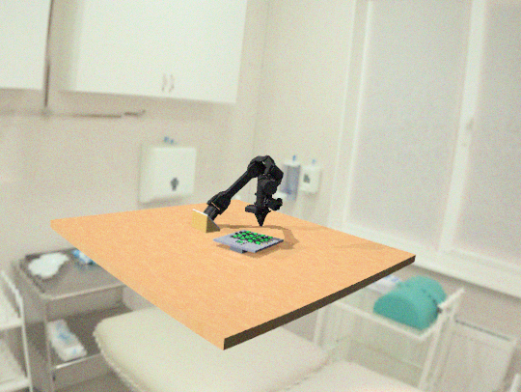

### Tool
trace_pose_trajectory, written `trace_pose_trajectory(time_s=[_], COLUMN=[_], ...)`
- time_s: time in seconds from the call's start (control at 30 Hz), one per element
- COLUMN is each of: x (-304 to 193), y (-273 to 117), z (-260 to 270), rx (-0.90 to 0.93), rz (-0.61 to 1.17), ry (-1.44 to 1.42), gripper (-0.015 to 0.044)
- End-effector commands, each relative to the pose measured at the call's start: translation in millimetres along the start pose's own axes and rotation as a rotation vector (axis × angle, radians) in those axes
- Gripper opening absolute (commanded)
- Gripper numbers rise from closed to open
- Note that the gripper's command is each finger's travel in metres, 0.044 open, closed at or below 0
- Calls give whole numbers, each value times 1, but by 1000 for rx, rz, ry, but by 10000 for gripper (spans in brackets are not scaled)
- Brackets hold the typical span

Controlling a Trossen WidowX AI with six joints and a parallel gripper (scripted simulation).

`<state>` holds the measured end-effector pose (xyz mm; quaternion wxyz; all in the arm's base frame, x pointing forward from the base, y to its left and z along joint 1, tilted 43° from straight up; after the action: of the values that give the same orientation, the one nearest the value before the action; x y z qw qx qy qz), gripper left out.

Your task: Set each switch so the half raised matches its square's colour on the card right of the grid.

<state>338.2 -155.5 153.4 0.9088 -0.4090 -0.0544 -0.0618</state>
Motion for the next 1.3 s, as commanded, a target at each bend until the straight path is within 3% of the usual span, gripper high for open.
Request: trace_pose_trajectory(time_s=[0.0,0.13,0.4,1.27], x=[1,3,0,-1], y=[-3,-3,31,56], z=[-6,-33,-33,-33], rx=[1,-1,3,4], rz=[19,18,-7,-9], ry=[-2,-3,-3,-3], gripper=[0,0,0,0])
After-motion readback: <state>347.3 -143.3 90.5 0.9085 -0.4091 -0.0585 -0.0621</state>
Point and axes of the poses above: the point midway between the two fingers, 35 mm back from their tips, its own y axis out along the fingers, its own z axis across the jaws, x = y × z, the point moved 9 cm from there along -y, back along the fingers, and after that the axes turned 6 degrees about y, right-handed, at the moved point
